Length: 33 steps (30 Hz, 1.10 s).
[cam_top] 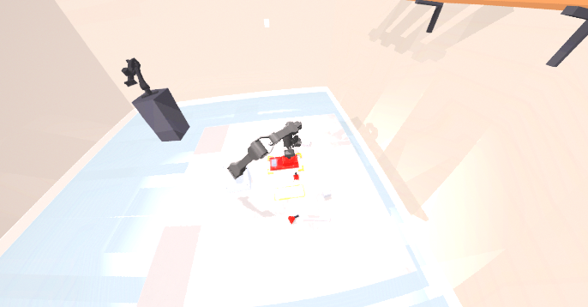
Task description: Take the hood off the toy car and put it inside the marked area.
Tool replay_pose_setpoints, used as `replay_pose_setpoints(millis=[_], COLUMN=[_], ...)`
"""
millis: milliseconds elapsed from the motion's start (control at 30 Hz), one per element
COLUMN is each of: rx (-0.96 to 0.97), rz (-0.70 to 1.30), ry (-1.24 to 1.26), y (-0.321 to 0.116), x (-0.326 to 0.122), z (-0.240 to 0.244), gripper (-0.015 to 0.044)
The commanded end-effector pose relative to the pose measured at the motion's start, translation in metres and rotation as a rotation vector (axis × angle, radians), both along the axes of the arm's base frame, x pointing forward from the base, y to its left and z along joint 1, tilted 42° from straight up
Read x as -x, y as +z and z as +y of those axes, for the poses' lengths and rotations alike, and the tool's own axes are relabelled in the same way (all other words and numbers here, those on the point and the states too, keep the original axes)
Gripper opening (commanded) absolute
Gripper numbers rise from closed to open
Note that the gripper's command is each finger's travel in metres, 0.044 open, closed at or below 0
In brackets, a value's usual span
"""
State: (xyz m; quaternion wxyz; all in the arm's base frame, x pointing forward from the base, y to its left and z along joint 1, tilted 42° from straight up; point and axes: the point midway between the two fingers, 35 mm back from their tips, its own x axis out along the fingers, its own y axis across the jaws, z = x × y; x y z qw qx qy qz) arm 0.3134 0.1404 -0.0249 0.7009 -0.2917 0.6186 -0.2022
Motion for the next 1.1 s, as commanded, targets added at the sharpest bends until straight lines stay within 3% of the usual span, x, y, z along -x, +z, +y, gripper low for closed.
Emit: replay_pose_setpoints(millis=[0,1067], rx=[0.002,0.002], rz=[-0.008,-0.008], ry=[-0.003,-0.003], y=[-0.002,-0.021], x=[-0.002,-0.007], z=[-0.001,-0.018], gripper=[0.044,0.044])
